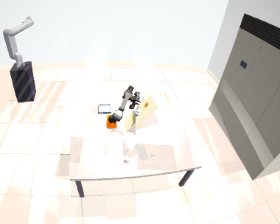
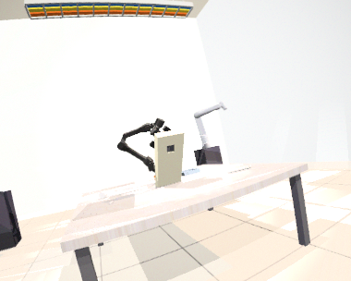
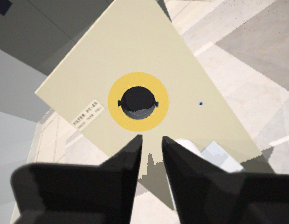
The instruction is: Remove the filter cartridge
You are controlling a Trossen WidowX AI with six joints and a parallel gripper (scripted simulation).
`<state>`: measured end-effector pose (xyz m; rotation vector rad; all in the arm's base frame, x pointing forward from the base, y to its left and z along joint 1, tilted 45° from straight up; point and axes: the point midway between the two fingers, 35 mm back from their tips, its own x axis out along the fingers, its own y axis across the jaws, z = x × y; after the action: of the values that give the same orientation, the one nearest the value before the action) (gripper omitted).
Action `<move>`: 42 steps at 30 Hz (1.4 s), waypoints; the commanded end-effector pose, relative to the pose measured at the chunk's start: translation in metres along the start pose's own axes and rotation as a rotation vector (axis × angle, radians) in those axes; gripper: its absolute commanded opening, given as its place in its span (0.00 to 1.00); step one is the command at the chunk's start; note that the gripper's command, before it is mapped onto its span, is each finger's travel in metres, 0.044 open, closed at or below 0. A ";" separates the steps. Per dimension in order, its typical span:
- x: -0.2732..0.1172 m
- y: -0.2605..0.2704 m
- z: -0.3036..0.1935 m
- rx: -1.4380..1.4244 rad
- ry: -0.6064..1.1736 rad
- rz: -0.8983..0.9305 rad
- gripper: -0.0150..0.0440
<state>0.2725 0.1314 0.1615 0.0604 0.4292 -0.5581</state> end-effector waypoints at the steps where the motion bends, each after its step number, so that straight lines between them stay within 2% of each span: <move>1: -0.002 0.016 0.017 -0.009 -0.005 -0.006 0.40; 3: -0.002 0.016 0.017 -0.009 -0.005 -0.006 0.40; 15: -0.048 0.060 0.058 0.012 -0.003 0.005 0.94; 17: -0.043 0.054 0.051 -0.056 0.023 -0.015 0.85; 19: -0.031 0.036 0.030 -0.247 0.103 -0.067 0.77; 25: -0.007 -0.028 -0.026 -0.778 0.399 -0.181 0.77; 42: 0.012 -0.035 -0.034 -0.792 0.410 -0.181 0.77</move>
<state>0.2493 0.1052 0.1307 -0.6378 1.0365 -0.5204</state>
